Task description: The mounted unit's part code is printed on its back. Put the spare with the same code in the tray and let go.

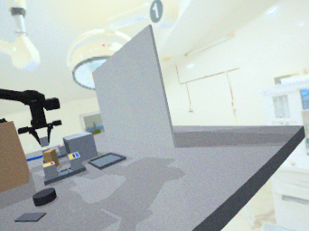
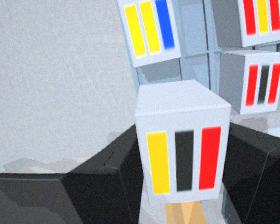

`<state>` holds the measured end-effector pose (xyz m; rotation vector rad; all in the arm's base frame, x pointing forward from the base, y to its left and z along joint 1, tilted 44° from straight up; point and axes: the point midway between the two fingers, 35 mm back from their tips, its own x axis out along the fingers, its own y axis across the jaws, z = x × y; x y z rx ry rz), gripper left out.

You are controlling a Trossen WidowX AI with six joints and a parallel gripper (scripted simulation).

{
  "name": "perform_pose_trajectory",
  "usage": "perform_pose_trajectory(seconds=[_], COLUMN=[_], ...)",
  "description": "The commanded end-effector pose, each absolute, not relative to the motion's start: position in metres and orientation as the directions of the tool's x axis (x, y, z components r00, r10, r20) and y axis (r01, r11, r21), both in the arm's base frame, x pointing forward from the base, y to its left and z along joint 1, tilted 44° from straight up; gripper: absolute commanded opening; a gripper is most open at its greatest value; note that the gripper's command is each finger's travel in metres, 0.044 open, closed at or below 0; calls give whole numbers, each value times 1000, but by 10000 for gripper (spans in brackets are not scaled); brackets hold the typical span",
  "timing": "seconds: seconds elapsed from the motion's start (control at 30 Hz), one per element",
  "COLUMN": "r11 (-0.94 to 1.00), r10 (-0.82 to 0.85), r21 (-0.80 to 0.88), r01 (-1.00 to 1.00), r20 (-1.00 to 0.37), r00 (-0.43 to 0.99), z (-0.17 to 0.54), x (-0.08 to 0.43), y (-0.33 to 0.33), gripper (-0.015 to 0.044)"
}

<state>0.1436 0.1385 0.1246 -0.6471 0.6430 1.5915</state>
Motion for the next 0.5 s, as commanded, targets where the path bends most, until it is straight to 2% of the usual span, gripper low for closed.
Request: perform_pose_trajectory(seconds=[0.0,0.47], r11=[-107,-106], r10=[690,686], r21=[37,39], r01=[-994,-994], r20=[-717,-721], r00=[-101,-101], z=[136,171], x=[143,144], y=[131,107], gripper=[0,0])
